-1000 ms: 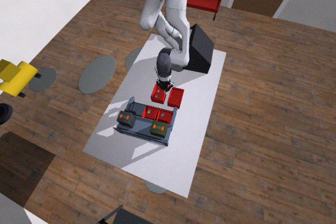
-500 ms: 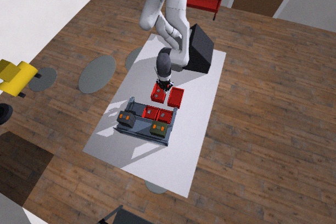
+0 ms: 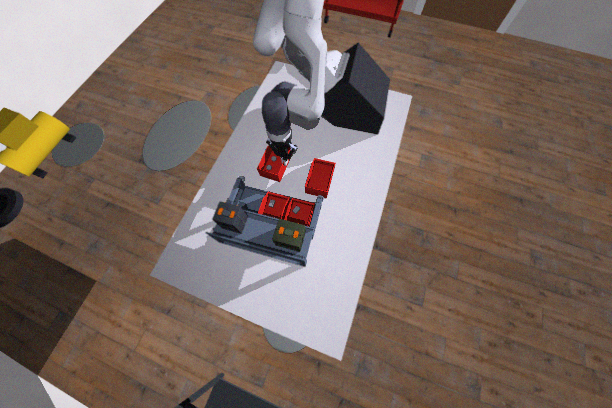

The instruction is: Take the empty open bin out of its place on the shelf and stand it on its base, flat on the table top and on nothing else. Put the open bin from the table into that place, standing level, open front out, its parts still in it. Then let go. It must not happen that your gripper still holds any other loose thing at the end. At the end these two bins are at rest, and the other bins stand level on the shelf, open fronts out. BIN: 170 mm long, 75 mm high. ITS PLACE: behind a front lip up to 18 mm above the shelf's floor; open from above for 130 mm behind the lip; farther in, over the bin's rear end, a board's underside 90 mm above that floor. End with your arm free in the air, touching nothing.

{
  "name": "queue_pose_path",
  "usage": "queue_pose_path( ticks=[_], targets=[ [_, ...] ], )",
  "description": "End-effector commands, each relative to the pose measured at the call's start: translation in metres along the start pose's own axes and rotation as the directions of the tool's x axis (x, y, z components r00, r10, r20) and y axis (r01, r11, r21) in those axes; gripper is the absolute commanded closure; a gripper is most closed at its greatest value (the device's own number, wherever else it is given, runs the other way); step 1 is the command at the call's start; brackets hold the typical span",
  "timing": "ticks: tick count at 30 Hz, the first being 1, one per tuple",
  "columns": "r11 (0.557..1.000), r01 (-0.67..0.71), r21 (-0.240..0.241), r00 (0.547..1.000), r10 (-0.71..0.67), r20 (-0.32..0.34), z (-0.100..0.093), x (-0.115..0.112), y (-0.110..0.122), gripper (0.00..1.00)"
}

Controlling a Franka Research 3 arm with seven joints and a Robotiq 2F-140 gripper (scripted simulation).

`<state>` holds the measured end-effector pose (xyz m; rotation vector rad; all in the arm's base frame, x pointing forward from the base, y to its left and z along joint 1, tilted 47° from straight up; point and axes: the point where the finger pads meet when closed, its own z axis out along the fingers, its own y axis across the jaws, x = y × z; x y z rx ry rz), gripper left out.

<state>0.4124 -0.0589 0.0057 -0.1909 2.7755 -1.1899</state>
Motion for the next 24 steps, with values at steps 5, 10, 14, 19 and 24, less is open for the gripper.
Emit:
queue_pose_path(
  ticks=[5, 10, 14, 19, 24],
  targets=[
    [0.997, 0.076, -0.003, 0.997, -0.076, 0.020, -0.002, -0.005, -0.041, 1.00],
    [0.997, 0.076, -0.003, 0.997, -0.076, 0.020, -0.002, -0.005, -0.054, 1.00],
    [0.997, 0.076, -0.003, 0.997, -0.076, 0.020, -0.002, -0.005, -0.054, 1.00],
    [0.997, 0.076, -0.003, 0.997, -0.076, 0.020, -0.002, -0.005, -0.054, 1.00],
    [0.997, 0.076, -0.003, 0.997, -0.076, 0.020, -0.002, -0.005, -0.054, 1.00]
  ],
)
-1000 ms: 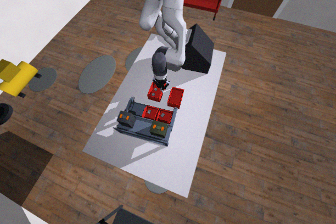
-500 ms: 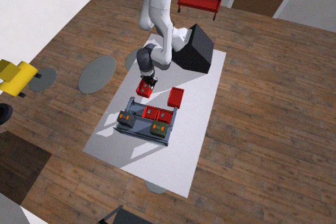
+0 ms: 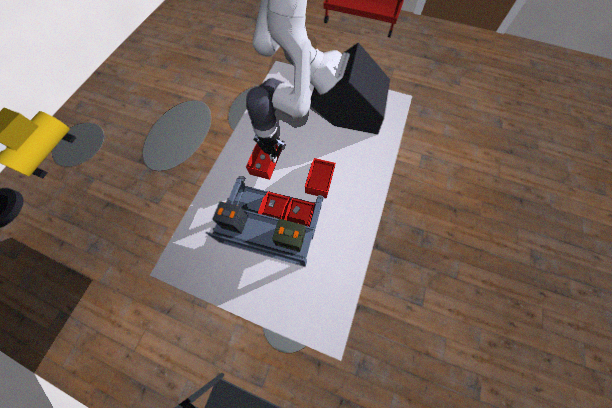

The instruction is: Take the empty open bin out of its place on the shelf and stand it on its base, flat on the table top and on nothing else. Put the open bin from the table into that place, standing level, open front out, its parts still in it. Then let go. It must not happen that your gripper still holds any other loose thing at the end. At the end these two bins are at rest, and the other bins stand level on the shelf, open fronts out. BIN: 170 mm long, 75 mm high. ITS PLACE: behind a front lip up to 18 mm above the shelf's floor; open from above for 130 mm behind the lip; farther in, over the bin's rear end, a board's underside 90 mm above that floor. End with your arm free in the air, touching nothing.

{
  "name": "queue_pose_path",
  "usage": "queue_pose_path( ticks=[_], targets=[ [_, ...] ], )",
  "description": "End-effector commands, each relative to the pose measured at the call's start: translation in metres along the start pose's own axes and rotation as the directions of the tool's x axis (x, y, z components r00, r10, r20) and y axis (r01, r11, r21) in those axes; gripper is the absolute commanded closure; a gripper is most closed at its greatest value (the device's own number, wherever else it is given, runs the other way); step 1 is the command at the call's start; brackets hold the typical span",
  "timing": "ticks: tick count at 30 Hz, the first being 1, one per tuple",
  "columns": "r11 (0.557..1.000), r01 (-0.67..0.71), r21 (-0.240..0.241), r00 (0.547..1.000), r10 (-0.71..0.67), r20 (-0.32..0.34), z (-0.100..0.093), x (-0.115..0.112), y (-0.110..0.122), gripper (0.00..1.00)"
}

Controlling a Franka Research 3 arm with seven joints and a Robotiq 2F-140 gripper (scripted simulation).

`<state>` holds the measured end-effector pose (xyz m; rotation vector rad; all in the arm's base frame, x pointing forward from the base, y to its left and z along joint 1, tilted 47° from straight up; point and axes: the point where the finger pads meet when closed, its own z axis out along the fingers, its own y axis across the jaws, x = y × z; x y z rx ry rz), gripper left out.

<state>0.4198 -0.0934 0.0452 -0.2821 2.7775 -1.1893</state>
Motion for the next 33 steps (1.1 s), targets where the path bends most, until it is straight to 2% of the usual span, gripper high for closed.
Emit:
queue_pose_path(
  ticks=[1, 26, 33],
  targets=[
    [1.000, 0.018, 0.001, 1.000, -0.018, 0.004, 0.000, -0.001, -0.001, 1.00],
    [1.000, 0.018, 0.001, 1.000, -0.018, 0.004, 0.000, -0.004, -0.002, 1.00],
    [1.000, 0.018, 0.001, 1.000, -0.018, 0.004, 0.000, -0.017, -0.001, 1.00]
  ],
)
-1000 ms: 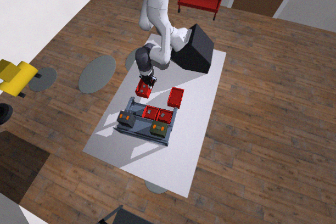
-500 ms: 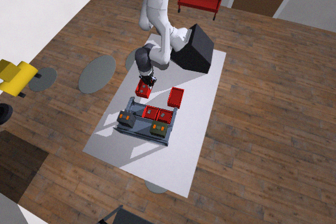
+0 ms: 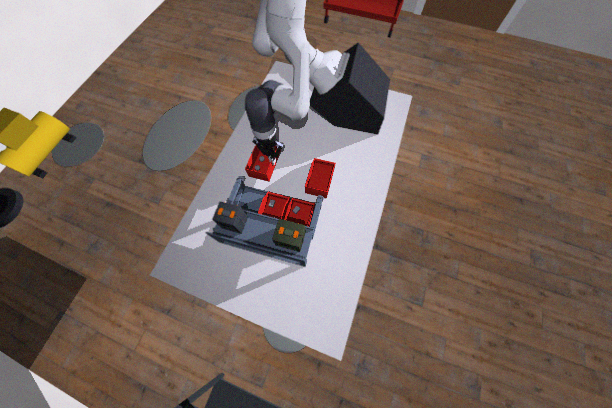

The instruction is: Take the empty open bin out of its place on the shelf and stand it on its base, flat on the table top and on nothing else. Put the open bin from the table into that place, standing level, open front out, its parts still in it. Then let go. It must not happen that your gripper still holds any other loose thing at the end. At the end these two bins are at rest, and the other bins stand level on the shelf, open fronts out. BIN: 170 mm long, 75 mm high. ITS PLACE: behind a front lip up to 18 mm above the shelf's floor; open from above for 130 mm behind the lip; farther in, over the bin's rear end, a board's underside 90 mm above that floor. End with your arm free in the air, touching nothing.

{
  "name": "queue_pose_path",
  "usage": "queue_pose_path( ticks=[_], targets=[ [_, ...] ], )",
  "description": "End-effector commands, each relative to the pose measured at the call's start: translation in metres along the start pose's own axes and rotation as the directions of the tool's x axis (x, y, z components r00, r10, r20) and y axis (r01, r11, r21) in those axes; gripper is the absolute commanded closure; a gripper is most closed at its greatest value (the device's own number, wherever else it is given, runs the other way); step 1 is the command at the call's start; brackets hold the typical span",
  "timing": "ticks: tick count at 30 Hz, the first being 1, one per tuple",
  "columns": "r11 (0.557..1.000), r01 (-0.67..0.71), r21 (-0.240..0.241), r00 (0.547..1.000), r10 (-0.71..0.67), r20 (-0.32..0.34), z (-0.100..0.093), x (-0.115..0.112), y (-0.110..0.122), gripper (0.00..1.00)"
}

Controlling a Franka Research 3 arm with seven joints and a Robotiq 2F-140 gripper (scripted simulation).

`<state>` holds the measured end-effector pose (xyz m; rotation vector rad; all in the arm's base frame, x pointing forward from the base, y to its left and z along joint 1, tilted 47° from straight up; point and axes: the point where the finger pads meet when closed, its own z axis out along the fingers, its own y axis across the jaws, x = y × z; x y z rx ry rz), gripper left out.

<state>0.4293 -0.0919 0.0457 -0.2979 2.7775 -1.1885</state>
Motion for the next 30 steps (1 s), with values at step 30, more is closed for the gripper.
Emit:
queue_pose_path(
  ticks=[30],
  targets=[
    [1.000, 0.009, 0.006, 0.991, -0.008, -0.131, -0.005, -0.040, 0.001, 1.00]
  ],
)
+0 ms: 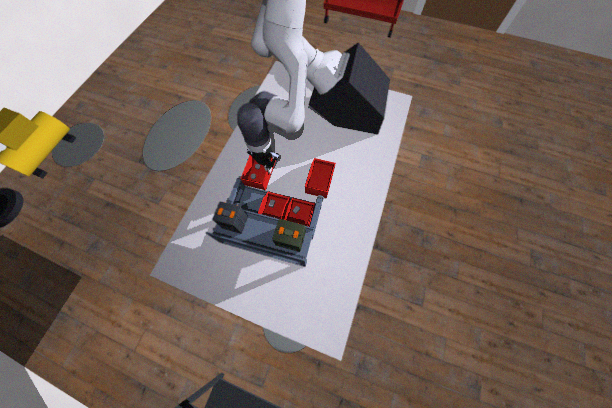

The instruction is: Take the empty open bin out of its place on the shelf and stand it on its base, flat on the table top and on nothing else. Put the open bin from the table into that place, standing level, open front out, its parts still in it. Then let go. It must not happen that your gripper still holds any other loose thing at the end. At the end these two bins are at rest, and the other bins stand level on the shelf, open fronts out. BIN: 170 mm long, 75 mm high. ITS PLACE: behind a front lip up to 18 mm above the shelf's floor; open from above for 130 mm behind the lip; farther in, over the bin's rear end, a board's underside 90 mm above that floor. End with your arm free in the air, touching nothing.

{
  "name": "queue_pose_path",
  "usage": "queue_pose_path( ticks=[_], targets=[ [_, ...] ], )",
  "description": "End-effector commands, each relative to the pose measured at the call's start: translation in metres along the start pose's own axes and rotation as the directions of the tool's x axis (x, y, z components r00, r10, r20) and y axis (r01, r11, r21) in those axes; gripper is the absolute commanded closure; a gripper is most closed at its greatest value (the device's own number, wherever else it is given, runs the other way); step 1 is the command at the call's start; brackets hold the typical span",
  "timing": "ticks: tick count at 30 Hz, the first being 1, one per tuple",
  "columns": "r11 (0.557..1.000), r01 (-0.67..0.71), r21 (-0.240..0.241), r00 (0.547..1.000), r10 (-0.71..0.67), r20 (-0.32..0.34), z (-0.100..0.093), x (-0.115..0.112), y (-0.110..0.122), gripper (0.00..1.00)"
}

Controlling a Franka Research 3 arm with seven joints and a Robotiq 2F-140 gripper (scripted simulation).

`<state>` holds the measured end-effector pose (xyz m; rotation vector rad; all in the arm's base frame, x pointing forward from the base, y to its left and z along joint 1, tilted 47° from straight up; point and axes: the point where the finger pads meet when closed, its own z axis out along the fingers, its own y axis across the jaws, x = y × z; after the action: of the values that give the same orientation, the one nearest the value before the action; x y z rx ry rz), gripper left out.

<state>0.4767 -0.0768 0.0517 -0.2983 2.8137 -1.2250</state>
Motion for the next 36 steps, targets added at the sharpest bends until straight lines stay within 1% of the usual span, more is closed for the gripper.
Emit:
queue_pose_path(
  ticks=[1, 6, 36],
  targets=[
    [1.000, -0.009, -0.002, 0.996, 0.008, -0.086, 0.0018, 0.0095, 0.0020, 1.00],
    [1.000, -0.008, -0.001, 0.993, 0.008, -0.119, 0.0008, 0.0085, 0.0020, 1.00],
    [1.000, -0.009, -0.001, 0.992, 0.008, -0.128, 0.0009, 0.0117, 0.0017, 1.00]
  ],
)
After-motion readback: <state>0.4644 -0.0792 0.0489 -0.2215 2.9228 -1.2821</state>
